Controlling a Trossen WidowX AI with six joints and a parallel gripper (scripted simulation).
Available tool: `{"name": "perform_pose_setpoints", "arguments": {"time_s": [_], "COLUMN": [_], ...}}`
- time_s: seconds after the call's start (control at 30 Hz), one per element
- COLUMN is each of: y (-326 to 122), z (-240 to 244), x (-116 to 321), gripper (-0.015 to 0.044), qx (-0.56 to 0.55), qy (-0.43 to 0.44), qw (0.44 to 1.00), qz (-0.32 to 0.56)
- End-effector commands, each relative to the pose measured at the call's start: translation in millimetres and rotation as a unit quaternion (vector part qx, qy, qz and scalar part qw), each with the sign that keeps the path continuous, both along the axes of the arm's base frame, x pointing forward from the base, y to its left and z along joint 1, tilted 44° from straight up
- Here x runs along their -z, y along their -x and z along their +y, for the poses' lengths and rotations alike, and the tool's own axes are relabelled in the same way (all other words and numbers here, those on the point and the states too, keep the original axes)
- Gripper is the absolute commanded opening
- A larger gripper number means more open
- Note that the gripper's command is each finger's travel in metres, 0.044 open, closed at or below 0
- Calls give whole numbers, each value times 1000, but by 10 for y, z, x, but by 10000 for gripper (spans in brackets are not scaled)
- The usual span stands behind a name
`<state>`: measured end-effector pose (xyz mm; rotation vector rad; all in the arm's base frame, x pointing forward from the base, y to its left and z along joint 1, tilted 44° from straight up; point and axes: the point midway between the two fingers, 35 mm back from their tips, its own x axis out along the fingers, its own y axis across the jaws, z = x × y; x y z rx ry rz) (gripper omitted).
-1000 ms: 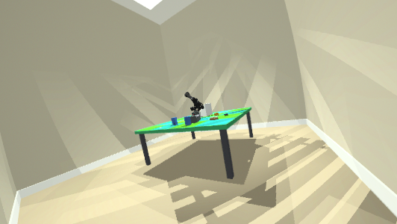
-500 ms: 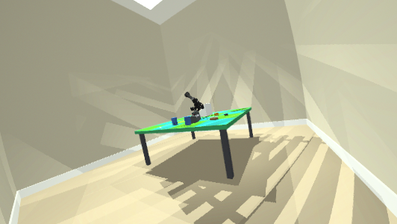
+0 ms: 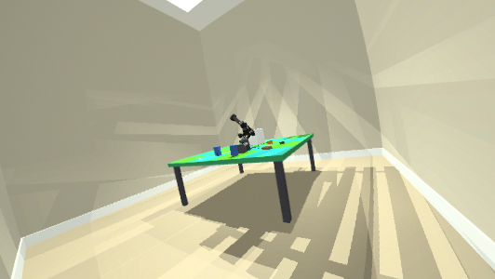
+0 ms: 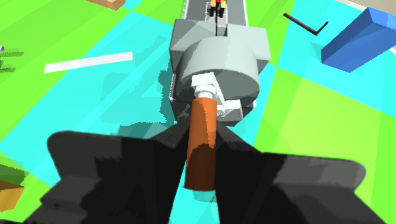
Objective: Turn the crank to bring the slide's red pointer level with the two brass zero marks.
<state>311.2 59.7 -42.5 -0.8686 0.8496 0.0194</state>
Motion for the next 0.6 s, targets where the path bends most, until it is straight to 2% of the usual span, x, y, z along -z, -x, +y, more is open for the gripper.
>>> {"name": "perform_pose_setpoints", "arguments": {"time_s": [0.0,0.57], "y": [30,53], "z": [28,6], "x": [83,213], "gripper": [0,0], "qx": [-6,-6], "qy": [-5,-5], "qw": [1000,1000], "qz": [10,10]}}
